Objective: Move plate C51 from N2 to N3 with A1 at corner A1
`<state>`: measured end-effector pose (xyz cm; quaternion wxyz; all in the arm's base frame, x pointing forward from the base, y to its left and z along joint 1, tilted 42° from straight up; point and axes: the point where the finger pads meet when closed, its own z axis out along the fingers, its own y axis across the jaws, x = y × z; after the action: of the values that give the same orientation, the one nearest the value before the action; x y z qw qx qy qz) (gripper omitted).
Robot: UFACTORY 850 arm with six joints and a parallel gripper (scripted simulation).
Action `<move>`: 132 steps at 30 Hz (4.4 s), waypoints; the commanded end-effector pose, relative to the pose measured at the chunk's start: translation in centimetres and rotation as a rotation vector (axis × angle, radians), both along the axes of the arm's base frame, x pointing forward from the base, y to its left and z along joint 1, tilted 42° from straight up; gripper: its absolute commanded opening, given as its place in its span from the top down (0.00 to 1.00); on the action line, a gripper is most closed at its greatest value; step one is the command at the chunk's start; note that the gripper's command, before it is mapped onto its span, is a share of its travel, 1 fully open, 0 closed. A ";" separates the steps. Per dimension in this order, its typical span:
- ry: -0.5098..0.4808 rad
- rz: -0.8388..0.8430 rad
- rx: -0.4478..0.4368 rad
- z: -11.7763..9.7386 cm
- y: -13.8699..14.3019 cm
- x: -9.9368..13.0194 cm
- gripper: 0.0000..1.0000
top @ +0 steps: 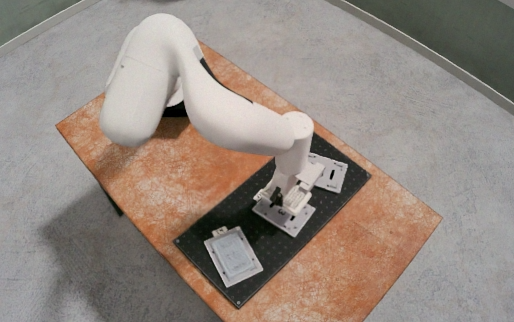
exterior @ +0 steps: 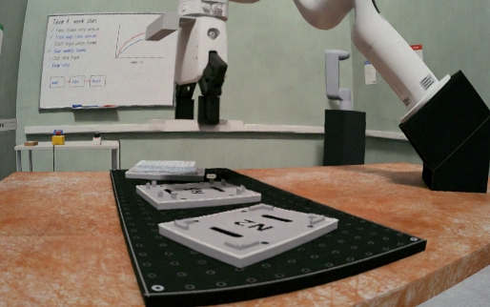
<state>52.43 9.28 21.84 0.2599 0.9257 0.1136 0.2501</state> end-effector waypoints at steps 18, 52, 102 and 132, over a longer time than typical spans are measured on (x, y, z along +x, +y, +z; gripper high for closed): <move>-0.001 0.001 0.000 -2.4 -1.4 1.8 1.00; -0.001 0.001 0.000 -5.8 -3.3 4.1 1.00; -0.001 0.001 0.000 -6.7 -3.9 4.8 1.00; -0.001 0.001 0.000 -6.8 -3.9 4.9 0.00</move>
<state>57.28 5.36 15.00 0.2599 0.9257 0.1136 0.2503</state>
